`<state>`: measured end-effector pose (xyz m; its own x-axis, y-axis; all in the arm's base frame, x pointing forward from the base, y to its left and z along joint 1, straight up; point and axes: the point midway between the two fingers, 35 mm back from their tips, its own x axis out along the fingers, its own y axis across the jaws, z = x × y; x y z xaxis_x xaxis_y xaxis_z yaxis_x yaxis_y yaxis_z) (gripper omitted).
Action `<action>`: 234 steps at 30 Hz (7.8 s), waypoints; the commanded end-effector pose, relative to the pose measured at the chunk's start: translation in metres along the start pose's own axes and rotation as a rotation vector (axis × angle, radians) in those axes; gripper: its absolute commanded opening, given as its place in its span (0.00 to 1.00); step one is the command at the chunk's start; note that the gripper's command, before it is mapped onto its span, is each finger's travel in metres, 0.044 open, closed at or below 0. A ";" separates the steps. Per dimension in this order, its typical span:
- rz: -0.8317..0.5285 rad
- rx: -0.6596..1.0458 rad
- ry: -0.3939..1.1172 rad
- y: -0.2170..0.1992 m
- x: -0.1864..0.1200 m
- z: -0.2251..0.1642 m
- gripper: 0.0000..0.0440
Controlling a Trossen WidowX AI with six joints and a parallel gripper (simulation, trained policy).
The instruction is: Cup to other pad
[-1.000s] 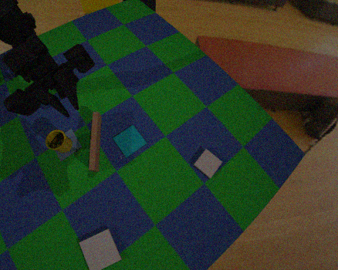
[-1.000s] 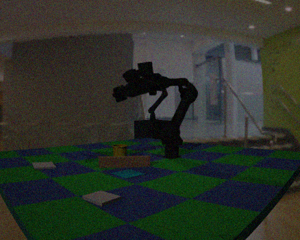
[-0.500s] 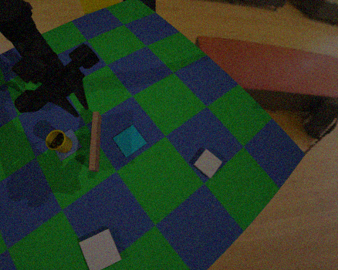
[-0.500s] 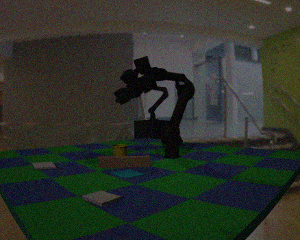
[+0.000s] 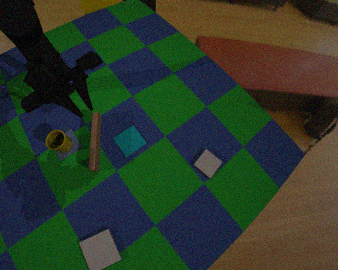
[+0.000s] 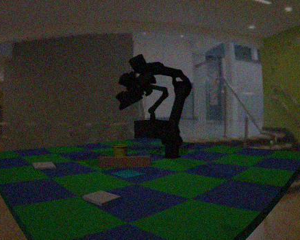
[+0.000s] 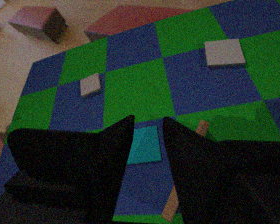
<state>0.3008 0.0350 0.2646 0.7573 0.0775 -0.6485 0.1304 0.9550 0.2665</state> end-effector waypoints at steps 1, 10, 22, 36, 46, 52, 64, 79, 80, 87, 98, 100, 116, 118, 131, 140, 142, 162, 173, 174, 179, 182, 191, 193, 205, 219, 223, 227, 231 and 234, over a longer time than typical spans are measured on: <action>-0.018 0.008 0.036 -0.001 -0.001 -0.001 0.28; -0.082 0.011 0.181 -0.007 0.000 -0.016 0.29; -0.175 -0.006 0.373 -0.020 0.000 -0.034 0.29; -0.270 -0.034 0.582 -0.041 -0.002 -0.052 0.35; -0.324 -0.030 0.703 -0.056 -0.003 -0.061 0.38; -0.353 -0.016 0.757 -0.065 -0.002 -0.066 0.38; -0.394 0.018 0.815 -0.080 0.008 -0.075 0.40; -0.427 0.040 0.871 -0.103 0.023 -0.088 0.43; -0.428 0.040 0.875 -0.104 0.024 -0.089 0.43; -0.433 0.036 0.899 -0.115 0.031 -0.096 0.44; -0.422 0.009 0.936 -0.133 0.042 -0.108 0.46; -0.418 0.000 0.943 -0.137 0.045 -0.111 0.47; -0.343 -0.118 1.010 -0.159 0.064 -0.139 0.48; -0.327 -0.141 1.020 -0.161 0.067 -0.144 0.48; -0.229 -0.306 1.047 -0.167 0.074 -0.153 0.03; -0.188 -0.373 0.999 -0.161 0.070 -0.134 0.02; -0.184 -0.384 0.987 -0.158 0.068 -0.128 0.02; -0.152 -0.489 0.852 -0.113 0.073 -0.077 0.00; -0.130 -0.540 0.771 -0.077 0.090 -0.062 0.00; -0.128 -0.544 0.764 -0.073 0.092 -0.061 0.00; -0.115 -0.563 0.733 -0.056 0.101 -0.058 0.00; -0.106 -0.574 0.717 -0.045 0.106 -0.058 0.00; -0.079 -0.601 0.682 -0.012 0.123 -0.064 0.00; -0.073 -0.607 0.676 -0.005 0.126 -0.067 0.00; -0.046 -0.629 0.662 0.032 0.145 -0.092 0.00; -0.065 -0.621 0.687 0.035 0.164 -0.130 0.08; -0.069 -0.615 0.689 0.032 0.167 -0.136 0.13; -0.062 -0.601 0.672 0.033 0.167 -0.134 0.22; -0.042 -0.583 0.640 0.038 0.165 -0.126 0.31; -0.028 -0.579 0.621 0.040 0.161 -0.121 0.29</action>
<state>0.3495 0.1198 0.0790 0.2323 0.0184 -0.9725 -0.3359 0.9398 -0.0624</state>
